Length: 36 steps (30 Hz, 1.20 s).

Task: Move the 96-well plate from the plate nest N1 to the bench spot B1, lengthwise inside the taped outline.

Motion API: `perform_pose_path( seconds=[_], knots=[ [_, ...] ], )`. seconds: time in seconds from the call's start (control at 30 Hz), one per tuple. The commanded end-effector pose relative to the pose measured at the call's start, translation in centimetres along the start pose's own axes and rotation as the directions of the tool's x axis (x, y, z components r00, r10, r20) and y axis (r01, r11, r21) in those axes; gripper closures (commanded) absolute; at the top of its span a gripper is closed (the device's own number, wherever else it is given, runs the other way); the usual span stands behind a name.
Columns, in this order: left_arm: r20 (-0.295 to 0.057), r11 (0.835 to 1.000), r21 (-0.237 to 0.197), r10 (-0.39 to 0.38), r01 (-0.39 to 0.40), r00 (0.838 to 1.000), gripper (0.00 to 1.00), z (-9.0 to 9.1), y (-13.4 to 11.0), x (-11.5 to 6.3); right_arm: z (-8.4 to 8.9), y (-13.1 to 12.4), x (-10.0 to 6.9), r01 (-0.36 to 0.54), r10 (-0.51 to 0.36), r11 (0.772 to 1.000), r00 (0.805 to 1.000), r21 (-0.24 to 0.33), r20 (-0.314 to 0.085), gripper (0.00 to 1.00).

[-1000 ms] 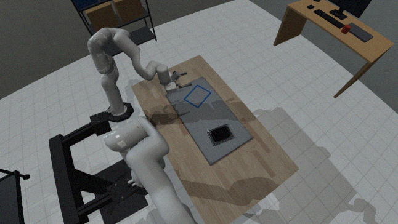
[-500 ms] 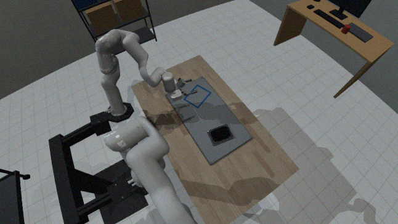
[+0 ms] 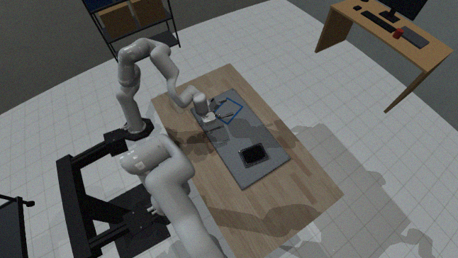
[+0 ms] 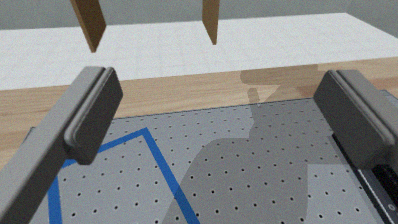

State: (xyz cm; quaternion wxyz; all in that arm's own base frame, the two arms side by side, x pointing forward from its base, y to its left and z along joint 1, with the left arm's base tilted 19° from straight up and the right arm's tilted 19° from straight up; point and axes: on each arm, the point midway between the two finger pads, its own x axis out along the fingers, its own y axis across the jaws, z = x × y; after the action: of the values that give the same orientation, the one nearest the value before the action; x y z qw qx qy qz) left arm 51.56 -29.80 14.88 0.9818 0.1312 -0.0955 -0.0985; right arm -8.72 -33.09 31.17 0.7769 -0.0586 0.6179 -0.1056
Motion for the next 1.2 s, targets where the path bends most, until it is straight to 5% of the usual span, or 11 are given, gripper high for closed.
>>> perform_pose_path(
  seconds=[0.0, 1.17],
  knots=[
    [0.003, 1.000, 0.000, 0.002, -0.002, 1.000, 0.63, -0.6, -2.1, 0.8, 0.0, -0.1, -0.1, 0.003, -0.003, 1.000, 1.000, 0.000, 0.000, 0.00],
    [0.004, 1.000, -0.001, 0.002, -0.002, 1.000, 0.63, -5.4, -16.4, 4.5, 0.0, -0.1, -0.1, 0.003, -0.003, 1.000, 1.000, 0.000, 0.000, 0.00]
  ],
)
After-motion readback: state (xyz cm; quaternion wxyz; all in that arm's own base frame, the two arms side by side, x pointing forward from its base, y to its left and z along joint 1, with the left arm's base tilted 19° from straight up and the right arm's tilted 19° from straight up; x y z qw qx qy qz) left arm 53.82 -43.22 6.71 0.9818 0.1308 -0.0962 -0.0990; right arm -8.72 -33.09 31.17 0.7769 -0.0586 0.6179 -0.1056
